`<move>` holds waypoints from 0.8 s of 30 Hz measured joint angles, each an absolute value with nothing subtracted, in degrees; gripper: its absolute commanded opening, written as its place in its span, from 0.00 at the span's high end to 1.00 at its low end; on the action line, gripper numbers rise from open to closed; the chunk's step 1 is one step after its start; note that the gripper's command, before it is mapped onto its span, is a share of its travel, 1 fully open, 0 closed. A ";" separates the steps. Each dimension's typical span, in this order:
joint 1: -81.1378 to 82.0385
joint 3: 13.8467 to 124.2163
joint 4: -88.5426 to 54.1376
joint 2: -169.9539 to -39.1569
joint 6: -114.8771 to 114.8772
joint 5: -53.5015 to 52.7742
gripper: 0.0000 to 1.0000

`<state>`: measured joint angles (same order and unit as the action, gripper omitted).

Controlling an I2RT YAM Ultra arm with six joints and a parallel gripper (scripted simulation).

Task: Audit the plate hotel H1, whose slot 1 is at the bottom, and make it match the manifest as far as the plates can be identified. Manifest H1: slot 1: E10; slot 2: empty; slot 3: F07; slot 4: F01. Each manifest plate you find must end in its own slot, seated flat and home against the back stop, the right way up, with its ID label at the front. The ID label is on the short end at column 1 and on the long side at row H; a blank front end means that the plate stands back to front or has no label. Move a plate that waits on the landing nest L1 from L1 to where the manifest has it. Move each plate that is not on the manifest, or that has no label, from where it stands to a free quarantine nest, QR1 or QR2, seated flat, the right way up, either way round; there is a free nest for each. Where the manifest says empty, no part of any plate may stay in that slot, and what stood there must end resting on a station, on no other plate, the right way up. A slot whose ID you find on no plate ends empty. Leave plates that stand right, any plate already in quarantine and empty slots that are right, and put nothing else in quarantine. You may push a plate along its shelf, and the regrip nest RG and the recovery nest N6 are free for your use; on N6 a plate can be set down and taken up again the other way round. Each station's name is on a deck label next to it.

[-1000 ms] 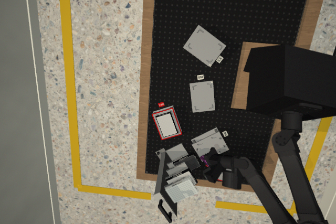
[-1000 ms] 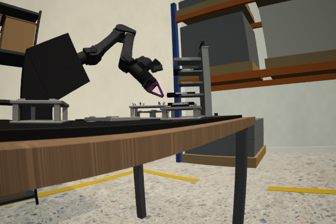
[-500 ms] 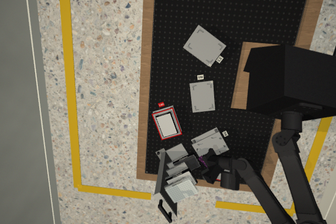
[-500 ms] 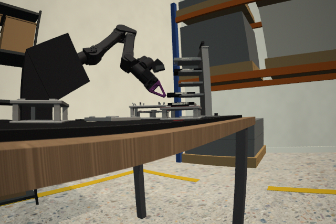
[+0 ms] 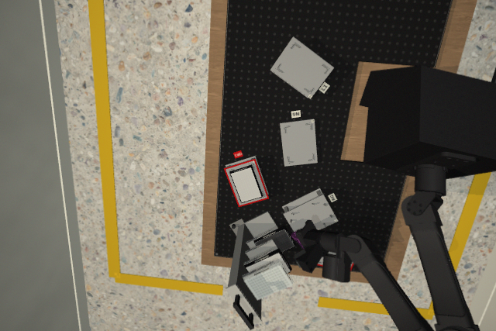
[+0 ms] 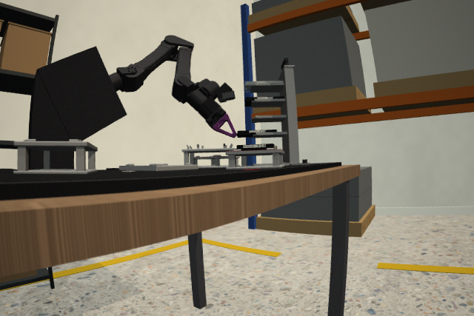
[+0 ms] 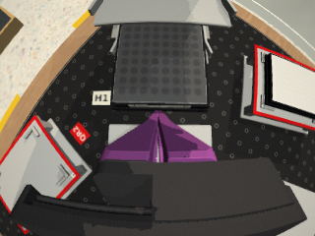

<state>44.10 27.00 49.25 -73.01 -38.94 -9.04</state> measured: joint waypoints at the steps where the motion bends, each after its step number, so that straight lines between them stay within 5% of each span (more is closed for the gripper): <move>1: 44.05 27.09 49.21 -73.01 -38.94 -9.04 1.00; 24: 43.03 30.00 47.64 -74.46 -39.00 -10.13 1.00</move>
<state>43.03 30.00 47.64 -74.46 -39.00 -10.13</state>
